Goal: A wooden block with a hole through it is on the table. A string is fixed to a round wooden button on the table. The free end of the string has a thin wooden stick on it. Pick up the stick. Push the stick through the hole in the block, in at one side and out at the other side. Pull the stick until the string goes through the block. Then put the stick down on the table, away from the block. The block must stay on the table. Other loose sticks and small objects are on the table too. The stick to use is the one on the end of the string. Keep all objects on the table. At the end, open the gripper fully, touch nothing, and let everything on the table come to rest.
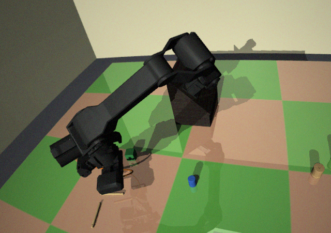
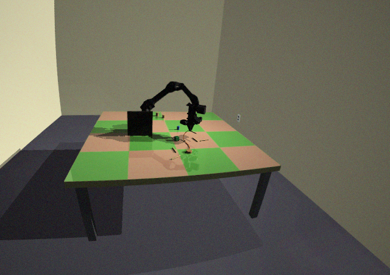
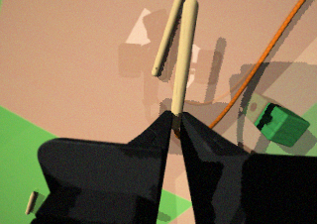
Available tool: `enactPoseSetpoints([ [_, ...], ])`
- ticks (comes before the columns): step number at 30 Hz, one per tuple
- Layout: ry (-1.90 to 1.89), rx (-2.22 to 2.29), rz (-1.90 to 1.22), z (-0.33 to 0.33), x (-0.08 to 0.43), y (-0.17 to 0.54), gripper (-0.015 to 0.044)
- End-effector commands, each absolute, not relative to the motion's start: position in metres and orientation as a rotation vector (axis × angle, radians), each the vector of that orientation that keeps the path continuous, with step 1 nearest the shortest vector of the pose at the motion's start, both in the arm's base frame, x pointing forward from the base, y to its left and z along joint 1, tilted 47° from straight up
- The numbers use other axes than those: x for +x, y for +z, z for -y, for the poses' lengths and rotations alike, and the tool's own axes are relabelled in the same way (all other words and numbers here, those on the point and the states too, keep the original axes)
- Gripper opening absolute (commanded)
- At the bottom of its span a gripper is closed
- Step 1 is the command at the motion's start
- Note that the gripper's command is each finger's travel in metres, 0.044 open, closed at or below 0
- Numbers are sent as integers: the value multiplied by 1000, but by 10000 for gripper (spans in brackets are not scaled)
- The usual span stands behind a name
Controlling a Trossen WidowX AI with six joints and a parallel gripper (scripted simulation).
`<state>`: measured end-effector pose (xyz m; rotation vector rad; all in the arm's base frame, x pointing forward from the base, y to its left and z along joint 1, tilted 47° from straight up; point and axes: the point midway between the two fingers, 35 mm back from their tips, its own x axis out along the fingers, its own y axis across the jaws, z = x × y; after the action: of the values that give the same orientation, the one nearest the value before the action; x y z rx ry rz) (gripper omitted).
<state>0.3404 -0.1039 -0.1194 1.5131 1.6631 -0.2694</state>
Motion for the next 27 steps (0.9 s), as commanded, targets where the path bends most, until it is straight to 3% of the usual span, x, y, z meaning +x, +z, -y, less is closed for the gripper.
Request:
enactPoseSetpoints([
  [1, -415, 1628, -1673, 108, 344, -123, 0],
  [27, -1331, 2246, -1555, 126, 354, -140, 0],
])
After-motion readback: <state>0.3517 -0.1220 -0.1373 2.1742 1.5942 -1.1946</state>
